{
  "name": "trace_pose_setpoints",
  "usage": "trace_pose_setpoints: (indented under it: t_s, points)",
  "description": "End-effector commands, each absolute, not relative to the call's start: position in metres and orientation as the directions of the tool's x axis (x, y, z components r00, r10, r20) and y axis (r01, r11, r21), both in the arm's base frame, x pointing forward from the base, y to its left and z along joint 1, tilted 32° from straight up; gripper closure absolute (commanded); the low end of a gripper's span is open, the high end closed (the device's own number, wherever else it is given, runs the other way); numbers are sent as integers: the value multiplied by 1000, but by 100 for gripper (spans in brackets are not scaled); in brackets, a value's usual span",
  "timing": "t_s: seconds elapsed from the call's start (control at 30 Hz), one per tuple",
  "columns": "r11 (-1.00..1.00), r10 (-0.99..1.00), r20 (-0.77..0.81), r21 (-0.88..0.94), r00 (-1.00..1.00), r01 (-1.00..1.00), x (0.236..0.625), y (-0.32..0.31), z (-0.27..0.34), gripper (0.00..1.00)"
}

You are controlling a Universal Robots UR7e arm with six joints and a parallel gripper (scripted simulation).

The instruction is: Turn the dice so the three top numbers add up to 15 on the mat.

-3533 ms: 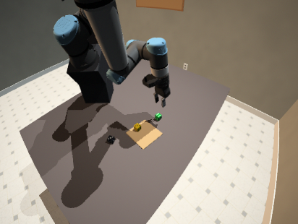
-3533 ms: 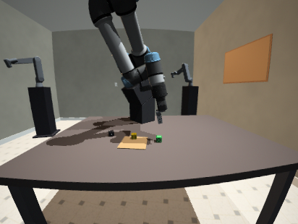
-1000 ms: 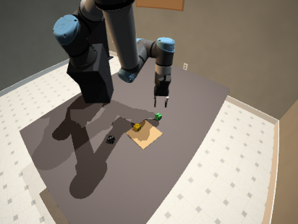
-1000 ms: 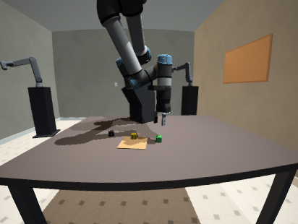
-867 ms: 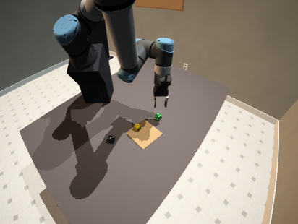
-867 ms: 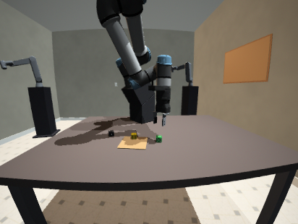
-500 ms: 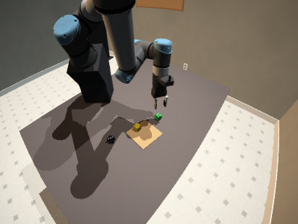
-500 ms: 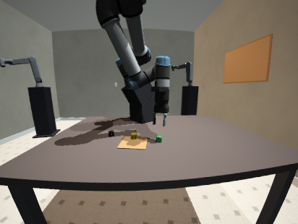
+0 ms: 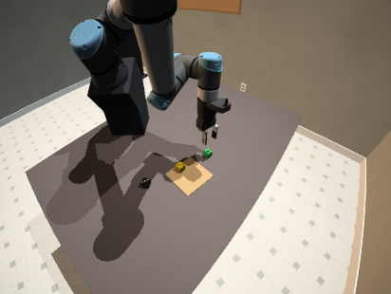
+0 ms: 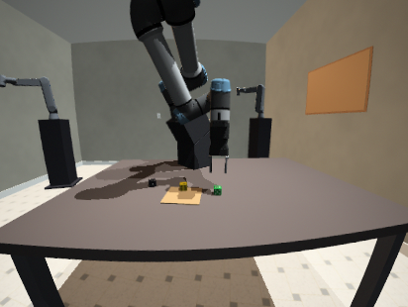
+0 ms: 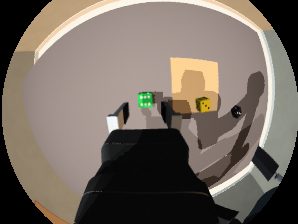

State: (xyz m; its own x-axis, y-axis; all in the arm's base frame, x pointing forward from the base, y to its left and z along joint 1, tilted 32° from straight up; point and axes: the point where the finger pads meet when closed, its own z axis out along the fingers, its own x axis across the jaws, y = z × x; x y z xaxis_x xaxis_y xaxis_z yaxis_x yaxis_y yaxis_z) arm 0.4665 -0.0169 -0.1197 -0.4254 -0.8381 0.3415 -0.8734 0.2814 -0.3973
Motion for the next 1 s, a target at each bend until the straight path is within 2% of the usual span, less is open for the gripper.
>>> trace_pose_setpoints:
  t_s: [0.0, 0.4, 0.43, 0.97]
  points:
    - [208, -861, 369, -372, -350, -905, 466, -17, -121, 0]
    - [180, -868, 381, -359, -320, -916, 466, -17, -121, 0]
    - [180, -868, 381, -359, -320, -916, 466, -17, -121, 13]
    - [180, -868, 381, -359, -320, -916, 466, -17, -121, 13]
